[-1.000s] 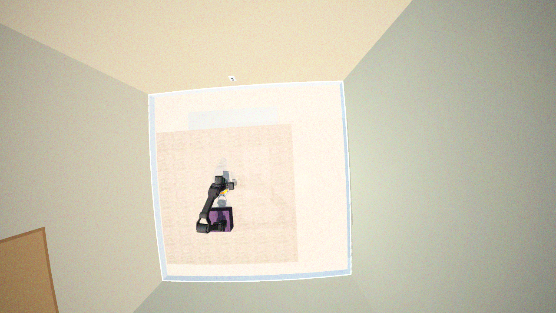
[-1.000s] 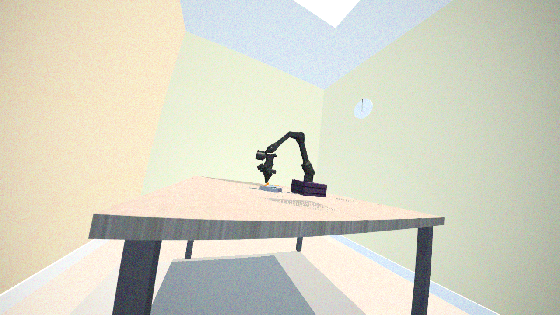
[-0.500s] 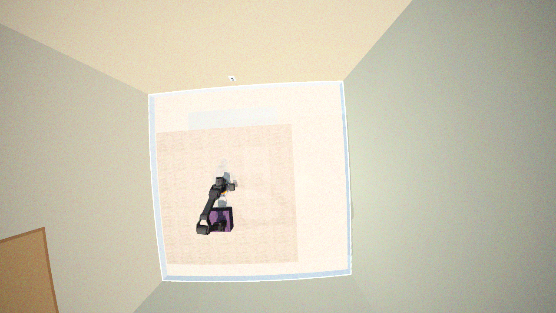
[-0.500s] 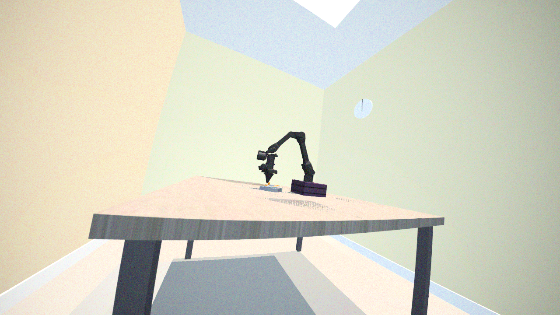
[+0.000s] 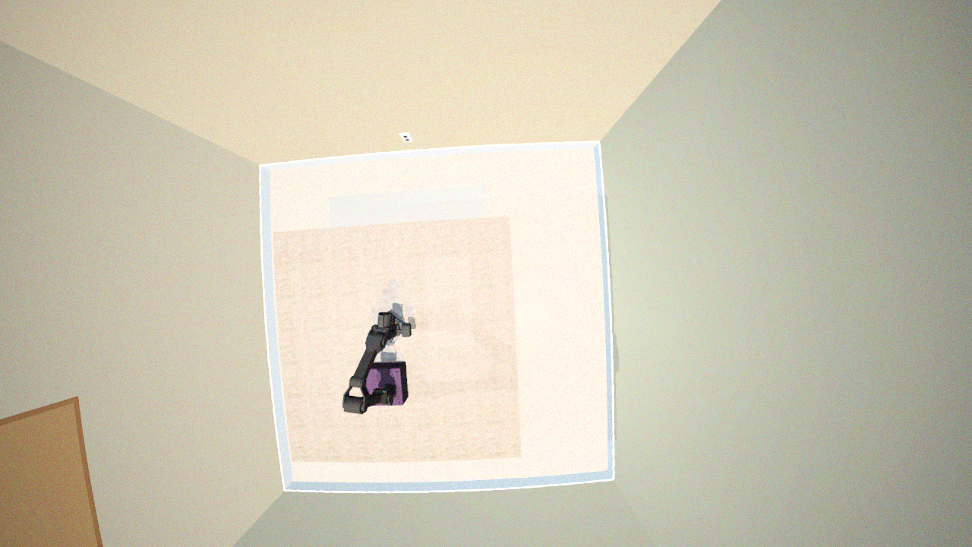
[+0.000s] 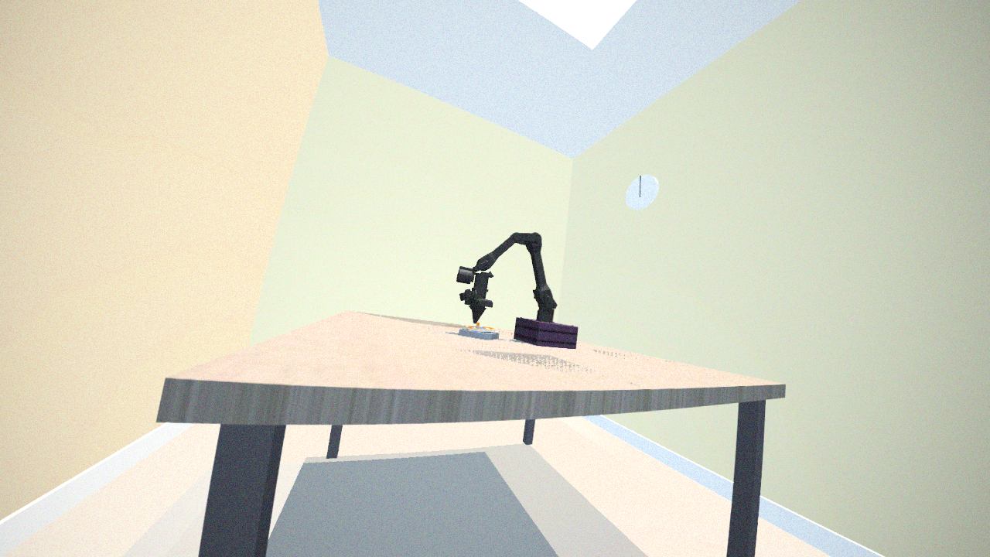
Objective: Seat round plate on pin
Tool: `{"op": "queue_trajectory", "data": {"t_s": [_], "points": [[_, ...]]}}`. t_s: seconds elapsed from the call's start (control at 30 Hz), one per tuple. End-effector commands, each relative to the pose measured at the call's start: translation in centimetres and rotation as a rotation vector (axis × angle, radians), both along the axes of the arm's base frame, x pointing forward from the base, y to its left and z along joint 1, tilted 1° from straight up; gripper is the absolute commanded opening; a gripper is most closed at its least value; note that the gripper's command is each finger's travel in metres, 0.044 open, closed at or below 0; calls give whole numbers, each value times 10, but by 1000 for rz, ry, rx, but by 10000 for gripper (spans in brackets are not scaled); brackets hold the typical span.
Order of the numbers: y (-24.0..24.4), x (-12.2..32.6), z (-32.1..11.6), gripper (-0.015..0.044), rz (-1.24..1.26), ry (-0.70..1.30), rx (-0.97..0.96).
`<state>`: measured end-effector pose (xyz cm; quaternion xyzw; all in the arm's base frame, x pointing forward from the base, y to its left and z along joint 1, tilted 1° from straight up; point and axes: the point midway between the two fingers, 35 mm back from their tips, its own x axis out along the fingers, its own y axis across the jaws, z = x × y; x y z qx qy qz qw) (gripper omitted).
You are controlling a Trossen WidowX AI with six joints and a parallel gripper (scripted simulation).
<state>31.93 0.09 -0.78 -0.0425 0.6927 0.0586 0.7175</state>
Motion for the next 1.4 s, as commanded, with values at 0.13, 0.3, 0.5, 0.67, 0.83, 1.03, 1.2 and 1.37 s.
{"op": "queue_trajectory", "data": {"t_s": [0.13,0.3,0.5,0.67,0.83,1.03,1.2,1.37], "points": [[-2,-11,-2,0,3,13,-4],[-2,-15,-2,0,3,14,-4],[-2,-20,-2,0,3,14,-4],[-2,-23,-2,0,3,14,-4],[-1,-26,-2,0,3,15,-4],[0,-29,-2,0,3,15,-4],[0,-31,-2,0,3,15,-4],[0,-30,23,0,3,15,-4]]}}
